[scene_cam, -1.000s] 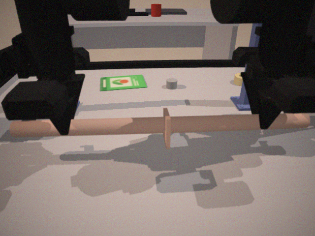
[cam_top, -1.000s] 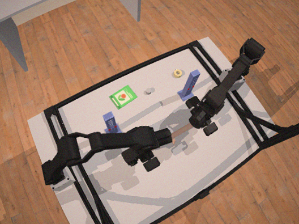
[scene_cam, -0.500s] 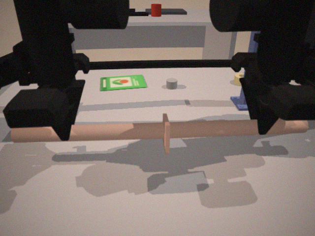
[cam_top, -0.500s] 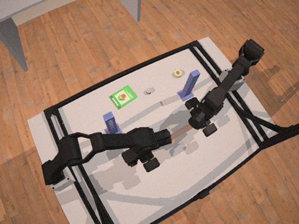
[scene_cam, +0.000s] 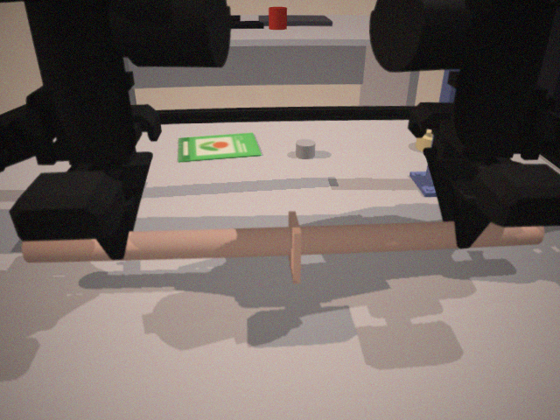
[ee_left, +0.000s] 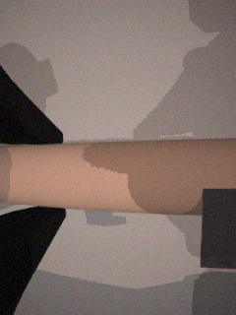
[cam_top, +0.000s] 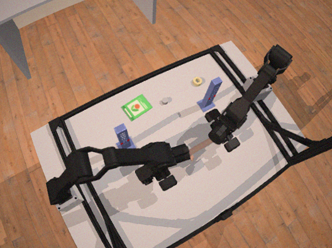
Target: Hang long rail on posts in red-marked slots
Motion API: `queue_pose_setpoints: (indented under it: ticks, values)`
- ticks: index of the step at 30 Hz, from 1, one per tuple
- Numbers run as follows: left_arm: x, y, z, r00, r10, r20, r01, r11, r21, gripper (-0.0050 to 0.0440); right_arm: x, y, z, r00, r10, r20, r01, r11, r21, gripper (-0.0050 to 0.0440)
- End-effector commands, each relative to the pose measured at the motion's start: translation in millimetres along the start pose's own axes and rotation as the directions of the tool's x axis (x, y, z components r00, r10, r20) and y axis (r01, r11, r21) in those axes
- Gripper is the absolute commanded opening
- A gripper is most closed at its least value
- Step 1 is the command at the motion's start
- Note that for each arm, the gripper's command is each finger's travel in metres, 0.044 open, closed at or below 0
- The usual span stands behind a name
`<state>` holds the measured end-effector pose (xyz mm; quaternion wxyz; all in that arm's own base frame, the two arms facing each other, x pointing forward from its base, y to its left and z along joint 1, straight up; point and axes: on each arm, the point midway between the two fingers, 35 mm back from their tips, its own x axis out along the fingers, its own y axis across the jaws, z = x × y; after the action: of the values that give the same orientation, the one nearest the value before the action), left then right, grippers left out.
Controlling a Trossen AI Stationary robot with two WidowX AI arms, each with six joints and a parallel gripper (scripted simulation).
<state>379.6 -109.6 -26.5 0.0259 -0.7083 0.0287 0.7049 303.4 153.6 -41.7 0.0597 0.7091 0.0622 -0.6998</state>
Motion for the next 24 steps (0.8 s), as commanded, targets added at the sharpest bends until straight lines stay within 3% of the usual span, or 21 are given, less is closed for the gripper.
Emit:
queue_pose_setpoints:
  ticks: [1,24]
  values:
    - [3.4,-0.1,-0.3,1.000,-0.001,0.000,0.001,1.000,-0.001,0.0000,2.4,0.2,-0.3,1.000,0.000,0.001,0.000,1.000,0.002,0.0000]
    - [18.3,-0.2,-0.3,1.000,-0.002,0.003,0.002,1.000,-0.001,0.0000,17.3,0.2,-0.3,1.000,0.001,0.007,-0.001,1.000,0.001,0.0000]
